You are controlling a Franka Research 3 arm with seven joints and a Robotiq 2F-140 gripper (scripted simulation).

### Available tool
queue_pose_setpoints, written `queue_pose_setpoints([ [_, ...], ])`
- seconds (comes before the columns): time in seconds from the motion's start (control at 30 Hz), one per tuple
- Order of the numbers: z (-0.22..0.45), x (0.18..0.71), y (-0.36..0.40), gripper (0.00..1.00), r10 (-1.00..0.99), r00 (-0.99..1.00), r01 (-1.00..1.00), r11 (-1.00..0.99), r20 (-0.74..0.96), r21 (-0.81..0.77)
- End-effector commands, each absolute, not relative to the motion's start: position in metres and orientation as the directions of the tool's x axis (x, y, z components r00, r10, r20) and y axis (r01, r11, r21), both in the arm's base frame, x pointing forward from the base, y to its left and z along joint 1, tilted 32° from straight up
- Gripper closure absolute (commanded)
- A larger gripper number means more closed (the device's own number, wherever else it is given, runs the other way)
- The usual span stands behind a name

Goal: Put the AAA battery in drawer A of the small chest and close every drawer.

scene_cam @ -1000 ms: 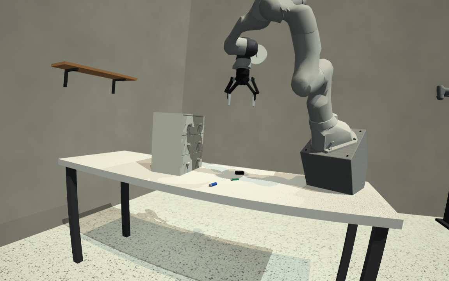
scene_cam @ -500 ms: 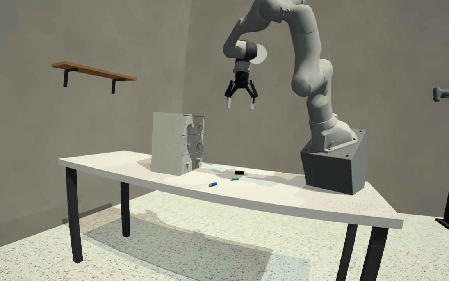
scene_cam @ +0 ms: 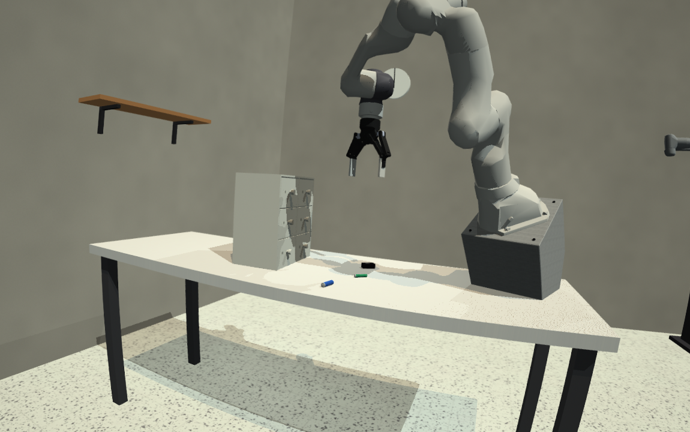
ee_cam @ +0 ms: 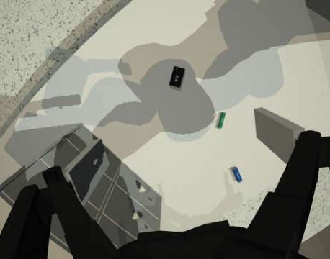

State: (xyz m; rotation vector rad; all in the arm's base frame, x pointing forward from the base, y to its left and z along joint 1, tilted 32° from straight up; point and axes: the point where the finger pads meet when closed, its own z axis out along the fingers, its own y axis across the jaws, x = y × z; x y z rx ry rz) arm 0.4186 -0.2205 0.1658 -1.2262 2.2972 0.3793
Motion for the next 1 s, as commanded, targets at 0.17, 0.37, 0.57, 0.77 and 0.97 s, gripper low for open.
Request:
queue_pose_setpoints([
  [0.17, 0.149, 0.432, -0.203, 0.00, -0.425, -0.762, -0.577, 0.789, -0.489, 0.212],
  [0.37, 0.142, 0.437, -0.194, 0.00, -0.320, -0.830, -0.473, 0.838, -0.456, 0.274],
  [0.57, 0.132, 0.443, -0.181, 0.00, -0.179, -0.897, -0.331, 0.879, -0.405, 0.345],
  [0.77, 0.124, 0.448, -0.171, 0.00, -0.058, -0.933, -0.206, 0.895, -0.354, 0.397],
  [0.97, 0.120, 0.451, -0.166, 0.00, 0.005, -0.946, -0.140, 0.896, -0.325, 0.421],
])
